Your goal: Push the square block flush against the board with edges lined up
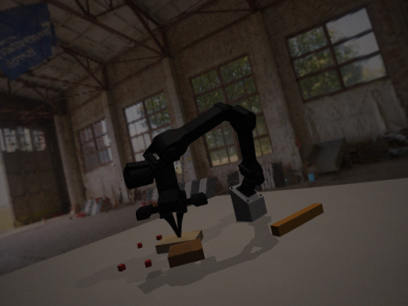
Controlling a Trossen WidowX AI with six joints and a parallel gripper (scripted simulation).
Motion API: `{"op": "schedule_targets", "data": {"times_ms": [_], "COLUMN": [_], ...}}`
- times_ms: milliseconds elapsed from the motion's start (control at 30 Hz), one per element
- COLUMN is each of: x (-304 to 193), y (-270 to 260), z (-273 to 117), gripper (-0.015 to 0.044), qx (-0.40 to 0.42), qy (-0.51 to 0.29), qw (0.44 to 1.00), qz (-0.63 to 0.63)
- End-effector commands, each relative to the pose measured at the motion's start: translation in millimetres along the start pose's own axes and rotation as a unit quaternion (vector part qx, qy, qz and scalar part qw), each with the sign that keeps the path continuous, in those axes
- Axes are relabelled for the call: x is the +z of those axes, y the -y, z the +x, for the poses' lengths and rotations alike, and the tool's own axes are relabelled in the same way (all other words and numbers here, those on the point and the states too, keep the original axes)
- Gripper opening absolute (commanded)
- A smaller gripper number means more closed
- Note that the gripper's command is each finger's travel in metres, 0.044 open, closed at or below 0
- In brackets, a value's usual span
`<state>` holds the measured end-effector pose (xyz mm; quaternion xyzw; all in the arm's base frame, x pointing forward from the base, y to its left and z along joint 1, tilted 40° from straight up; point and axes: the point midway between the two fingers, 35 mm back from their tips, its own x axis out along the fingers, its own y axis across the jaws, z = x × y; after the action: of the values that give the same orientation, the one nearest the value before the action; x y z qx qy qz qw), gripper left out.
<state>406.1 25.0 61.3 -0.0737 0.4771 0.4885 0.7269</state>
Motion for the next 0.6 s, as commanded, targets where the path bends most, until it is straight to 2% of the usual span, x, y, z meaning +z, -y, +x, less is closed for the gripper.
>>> {"op": "schedule_targets", "data": {"times_ms": [0,567], "x": [7,35], "y": [0,0], "z": [1,1], "gripper": [0.0000,0.0000], "qx": [0.001,0.001], "qy": [-0.002,-0.001], "qw": [1.000,1.000], "qz": [0.000,-0.001]}}
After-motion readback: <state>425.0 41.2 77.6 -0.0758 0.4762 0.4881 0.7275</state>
